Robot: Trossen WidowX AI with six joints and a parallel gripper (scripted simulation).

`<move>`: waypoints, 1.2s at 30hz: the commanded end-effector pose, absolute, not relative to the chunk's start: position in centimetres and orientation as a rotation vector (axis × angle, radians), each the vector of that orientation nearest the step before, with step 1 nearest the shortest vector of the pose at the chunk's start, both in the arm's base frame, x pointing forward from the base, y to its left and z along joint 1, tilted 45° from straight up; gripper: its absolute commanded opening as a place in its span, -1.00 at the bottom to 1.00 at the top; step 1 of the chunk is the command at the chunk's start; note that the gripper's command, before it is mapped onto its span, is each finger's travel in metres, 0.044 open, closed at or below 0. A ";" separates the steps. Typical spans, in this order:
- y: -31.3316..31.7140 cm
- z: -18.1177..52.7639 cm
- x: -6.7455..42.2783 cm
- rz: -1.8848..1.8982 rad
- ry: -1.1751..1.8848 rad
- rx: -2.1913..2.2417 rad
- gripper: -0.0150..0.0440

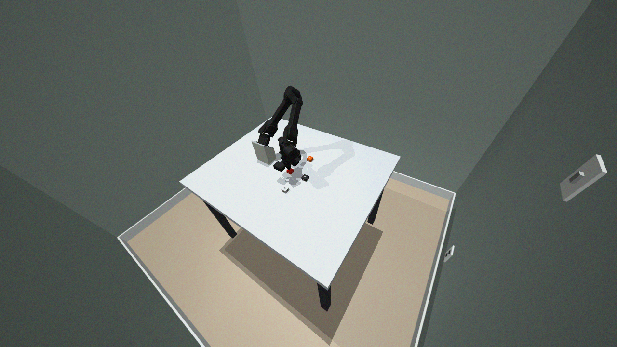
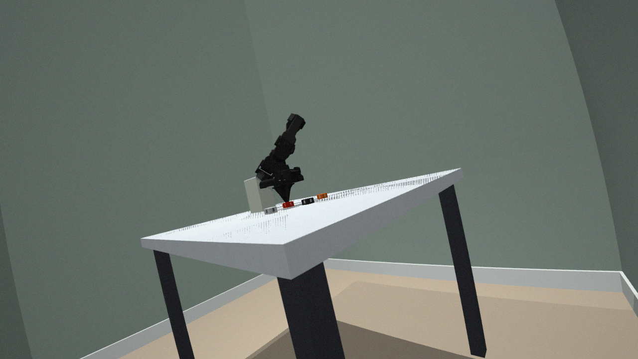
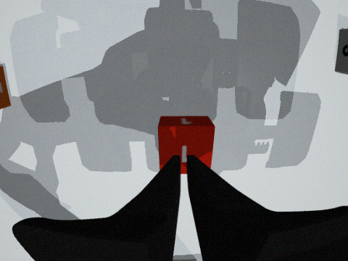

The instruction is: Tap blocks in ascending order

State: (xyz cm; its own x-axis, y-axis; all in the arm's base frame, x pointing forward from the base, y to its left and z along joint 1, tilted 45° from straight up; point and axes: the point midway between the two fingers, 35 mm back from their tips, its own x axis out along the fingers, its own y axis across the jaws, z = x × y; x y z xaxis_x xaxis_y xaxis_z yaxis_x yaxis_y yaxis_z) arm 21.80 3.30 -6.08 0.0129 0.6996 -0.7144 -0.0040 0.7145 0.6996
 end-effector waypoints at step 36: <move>6.6 11.7 25.9 0.605 1.470 0.610 -0.42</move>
State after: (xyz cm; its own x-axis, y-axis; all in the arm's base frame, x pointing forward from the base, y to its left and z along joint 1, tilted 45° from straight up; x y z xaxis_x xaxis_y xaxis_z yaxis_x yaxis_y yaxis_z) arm 25.81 6.06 11.37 0.0085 0.6973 -0.7167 -0.0058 0.7168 0.6973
